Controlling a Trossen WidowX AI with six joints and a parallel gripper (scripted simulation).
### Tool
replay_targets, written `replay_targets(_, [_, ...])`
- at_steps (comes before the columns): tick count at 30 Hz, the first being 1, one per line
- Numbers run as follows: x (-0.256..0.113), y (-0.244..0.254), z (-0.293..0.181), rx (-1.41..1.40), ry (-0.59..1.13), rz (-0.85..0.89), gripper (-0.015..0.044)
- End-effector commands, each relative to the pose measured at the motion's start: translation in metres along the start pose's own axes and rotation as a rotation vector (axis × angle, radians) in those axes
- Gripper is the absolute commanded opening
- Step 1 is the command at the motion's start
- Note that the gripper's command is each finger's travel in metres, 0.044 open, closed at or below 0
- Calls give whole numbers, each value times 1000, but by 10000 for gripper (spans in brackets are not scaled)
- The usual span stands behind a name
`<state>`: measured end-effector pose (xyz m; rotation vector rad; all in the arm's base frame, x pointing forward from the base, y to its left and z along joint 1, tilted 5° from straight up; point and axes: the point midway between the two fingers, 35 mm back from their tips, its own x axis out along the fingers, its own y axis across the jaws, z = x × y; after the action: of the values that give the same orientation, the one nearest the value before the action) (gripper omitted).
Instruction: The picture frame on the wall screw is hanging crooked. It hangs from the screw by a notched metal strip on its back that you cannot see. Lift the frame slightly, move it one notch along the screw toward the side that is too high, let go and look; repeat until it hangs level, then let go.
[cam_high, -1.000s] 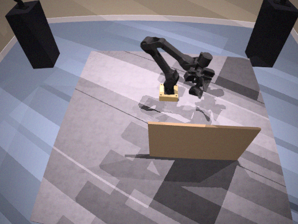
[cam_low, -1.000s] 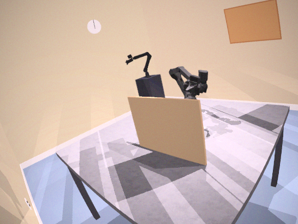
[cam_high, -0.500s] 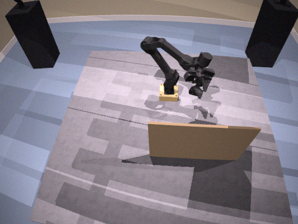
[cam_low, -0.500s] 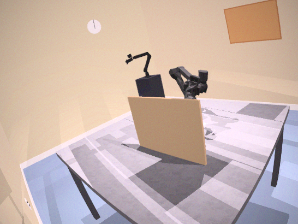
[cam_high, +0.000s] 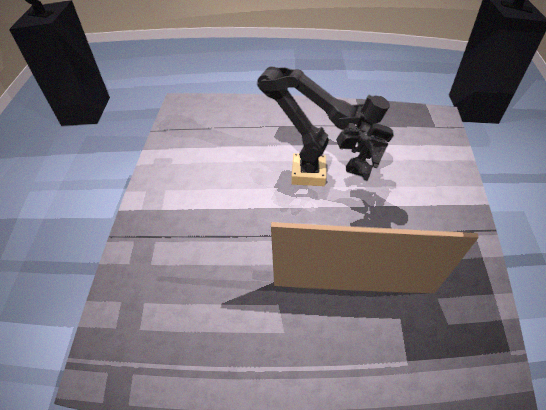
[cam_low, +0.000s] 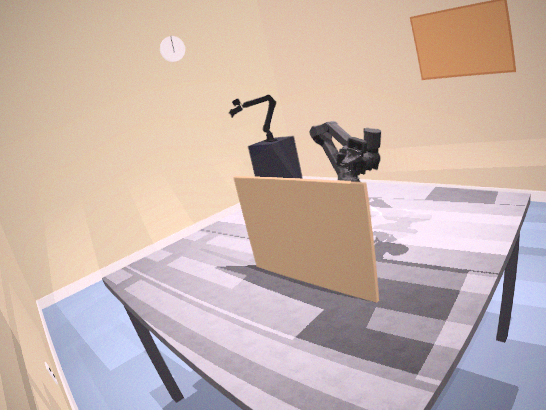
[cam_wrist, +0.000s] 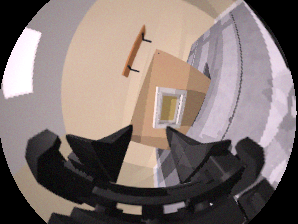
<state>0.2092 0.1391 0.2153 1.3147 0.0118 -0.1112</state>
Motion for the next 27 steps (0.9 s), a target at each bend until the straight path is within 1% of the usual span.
replay_targets(1, [0, 0, 0, 6, 6, 0, 260])
replay_targets(18, [1, -1, -1, 0, 0, -1, 260])
replay_targets(20, [12, -6, -7, 3, 2, -4, 260])
replay_targets(23, [37, -19, -17, 6, 4, -5, 260])
replay_targets(27, [64, -35, -20, 7, 4, 5, 260])
